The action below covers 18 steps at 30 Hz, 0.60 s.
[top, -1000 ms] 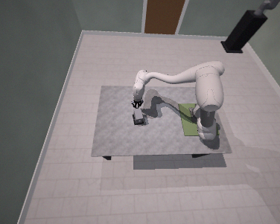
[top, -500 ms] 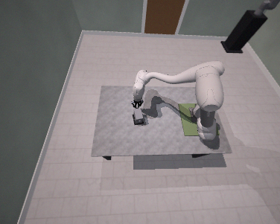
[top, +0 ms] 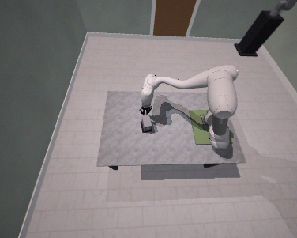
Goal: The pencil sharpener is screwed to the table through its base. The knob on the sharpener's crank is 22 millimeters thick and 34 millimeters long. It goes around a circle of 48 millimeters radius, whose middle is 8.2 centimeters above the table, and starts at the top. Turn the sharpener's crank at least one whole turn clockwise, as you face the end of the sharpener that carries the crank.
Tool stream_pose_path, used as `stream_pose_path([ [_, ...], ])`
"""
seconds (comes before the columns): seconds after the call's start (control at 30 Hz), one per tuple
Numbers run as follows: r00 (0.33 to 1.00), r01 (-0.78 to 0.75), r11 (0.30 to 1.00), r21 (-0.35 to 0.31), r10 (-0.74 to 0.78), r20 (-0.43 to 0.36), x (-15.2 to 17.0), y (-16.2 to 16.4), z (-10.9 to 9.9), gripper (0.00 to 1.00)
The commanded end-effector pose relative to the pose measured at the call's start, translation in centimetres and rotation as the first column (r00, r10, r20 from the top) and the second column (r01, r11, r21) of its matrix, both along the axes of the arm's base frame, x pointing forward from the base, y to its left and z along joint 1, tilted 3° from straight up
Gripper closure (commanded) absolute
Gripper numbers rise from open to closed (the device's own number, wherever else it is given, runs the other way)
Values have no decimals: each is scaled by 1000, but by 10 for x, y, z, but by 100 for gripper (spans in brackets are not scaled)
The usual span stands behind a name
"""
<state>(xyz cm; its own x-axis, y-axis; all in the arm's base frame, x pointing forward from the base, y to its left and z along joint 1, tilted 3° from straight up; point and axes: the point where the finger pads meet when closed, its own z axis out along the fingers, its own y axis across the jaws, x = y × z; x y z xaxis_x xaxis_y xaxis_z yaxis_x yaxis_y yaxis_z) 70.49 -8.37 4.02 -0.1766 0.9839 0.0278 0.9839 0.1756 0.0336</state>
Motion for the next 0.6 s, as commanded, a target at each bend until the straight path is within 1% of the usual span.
stream_pose_path([
  [0.0, 1000, 0, 1000, 0, 0, 0, 0, 0, 0, 100],
  [0.57, 1000, 0, 1000, 0, 0, 0, -8, -2, 3, 100],
])
